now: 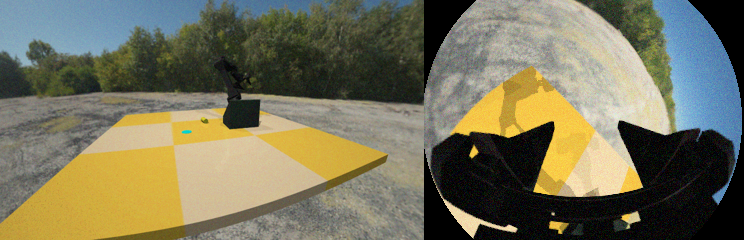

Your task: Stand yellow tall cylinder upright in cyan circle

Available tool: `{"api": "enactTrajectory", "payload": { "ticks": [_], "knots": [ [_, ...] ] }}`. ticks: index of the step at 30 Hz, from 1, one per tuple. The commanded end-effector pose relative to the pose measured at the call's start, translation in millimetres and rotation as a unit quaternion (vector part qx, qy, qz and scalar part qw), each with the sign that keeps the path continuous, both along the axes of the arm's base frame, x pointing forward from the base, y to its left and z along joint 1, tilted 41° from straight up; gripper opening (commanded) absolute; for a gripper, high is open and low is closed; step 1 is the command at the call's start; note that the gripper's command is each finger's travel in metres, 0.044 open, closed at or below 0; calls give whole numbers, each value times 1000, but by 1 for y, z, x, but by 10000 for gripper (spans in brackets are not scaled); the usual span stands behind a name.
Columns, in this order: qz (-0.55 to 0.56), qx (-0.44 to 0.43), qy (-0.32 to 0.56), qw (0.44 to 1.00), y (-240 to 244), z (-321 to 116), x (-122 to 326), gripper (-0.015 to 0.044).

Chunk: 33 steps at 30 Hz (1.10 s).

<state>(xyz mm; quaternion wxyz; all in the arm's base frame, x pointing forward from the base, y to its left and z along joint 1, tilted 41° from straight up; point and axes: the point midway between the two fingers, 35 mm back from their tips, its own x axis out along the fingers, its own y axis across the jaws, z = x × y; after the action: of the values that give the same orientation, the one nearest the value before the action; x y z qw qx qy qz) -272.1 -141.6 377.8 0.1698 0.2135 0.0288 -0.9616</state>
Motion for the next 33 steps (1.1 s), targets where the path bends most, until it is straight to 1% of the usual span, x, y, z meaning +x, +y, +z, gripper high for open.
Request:
{"api": "enactTrajectory", "payload": {
  "ticks": [1, 3, 4, 12, 19, 26, 33],
  "knots": [
    [3, 0, -1, 1000, -2, 0, 1, 374],
    [26, 0, -5, 1000, -15, -2, 10, 321],
    [41, -1, -9, 999, -24, -5, 16, 309],
    [113, -3, -80, 990, -82, -43, 64, 309],
    [169, 12, -133, 977, -119, -77, 117, 309],
    [219, 40, -172, 960, -140, -108, 177, 309],
    [264, 76, -197, 941, -145, -138, 238, 309]
  ]
}}
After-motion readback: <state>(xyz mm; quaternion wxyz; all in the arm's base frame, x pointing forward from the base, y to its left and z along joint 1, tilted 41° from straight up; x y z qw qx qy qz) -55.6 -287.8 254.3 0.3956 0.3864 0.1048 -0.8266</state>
